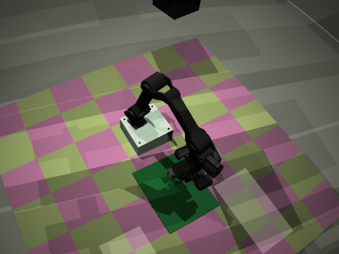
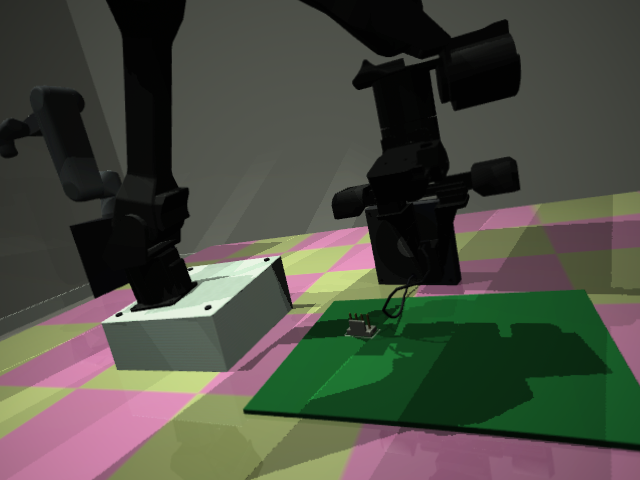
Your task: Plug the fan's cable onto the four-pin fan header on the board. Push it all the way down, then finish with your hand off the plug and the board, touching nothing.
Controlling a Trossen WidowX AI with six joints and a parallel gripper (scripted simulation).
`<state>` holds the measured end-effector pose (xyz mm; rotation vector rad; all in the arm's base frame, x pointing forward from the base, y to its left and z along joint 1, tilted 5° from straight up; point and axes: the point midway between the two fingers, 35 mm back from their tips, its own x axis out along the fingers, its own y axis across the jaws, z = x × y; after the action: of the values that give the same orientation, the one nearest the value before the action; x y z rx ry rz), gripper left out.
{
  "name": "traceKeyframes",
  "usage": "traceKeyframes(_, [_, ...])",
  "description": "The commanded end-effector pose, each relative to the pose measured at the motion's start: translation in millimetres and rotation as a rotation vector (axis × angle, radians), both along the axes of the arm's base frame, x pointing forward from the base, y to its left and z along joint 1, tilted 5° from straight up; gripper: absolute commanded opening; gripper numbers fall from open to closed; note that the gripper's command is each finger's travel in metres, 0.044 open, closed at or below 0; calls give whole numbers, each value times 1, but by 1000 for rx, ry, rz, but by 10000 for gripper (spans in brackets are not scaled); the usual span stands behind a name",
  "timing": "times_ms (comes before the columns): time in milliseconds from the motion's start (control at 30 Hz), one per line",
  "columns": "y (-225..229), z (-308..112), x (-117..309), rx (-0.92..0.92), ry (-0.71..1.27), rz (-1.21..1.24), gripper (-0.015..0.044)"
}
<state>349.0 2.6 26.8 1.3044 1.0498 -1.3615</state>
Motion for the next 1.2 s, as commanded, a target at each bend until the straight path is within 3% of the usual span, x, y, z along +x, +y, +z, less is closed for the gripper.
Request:
traceKeyframes(0, [-1, 0, -4, -5, 16, 18, 0])
traceKeyframes(1167, [-18, 1, -79, -10, 106, 1230, 0])
